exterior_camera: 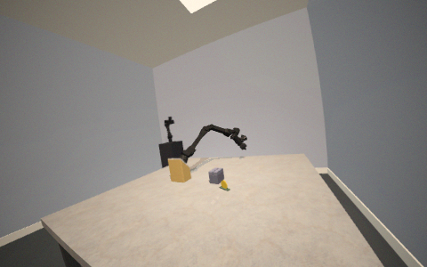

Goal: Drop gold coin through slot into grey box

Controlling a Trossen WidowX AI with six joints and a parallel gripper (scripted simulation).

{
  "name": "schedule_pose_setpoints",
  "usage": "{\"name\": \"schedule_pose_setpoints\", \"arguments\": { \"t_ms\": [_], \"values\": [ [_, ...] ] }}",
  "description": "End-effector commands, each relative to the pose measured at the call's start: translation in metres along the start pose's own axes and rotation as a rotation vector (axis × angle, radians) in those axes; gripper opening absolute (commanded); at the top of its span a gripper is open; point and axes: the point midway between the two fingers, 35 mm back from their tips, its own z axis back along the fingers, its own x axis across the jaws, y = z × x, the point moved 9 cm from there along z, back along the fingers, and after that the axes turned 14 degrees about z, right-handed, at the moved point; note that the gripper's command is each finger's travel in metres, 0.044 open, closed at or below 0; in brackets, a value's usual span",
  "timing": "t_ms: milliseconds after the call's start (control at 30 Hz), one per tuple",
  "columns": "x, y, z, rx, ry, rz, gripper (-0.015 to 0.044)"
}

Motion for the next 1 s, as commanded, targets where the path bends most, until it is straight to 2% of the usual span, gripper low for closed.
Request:
{"name": "schedule_pose_setpoints", "arguments": {
  "t_ms": [0, 200, 500, 667, 967],
  "values": [
    [-0.062, 0.007, -0.007, 0.081, 0.13, 0.01, 0.0161],
    [-0.141, 0.014, 0.0, 0.171, 0.288, -0.01, 0.0161],
    [-0.251, 0.03, 0.039, 0.277, 0.503, -0.1, 0.0161],
    [-0.313, 0.046, 0.074, 0.351, 0.613, -0.147, 0.0161],
    [-0.404, 0.09, 0.154, 0.515, 0.693, -0.332, 0.0161]
  ]
}}
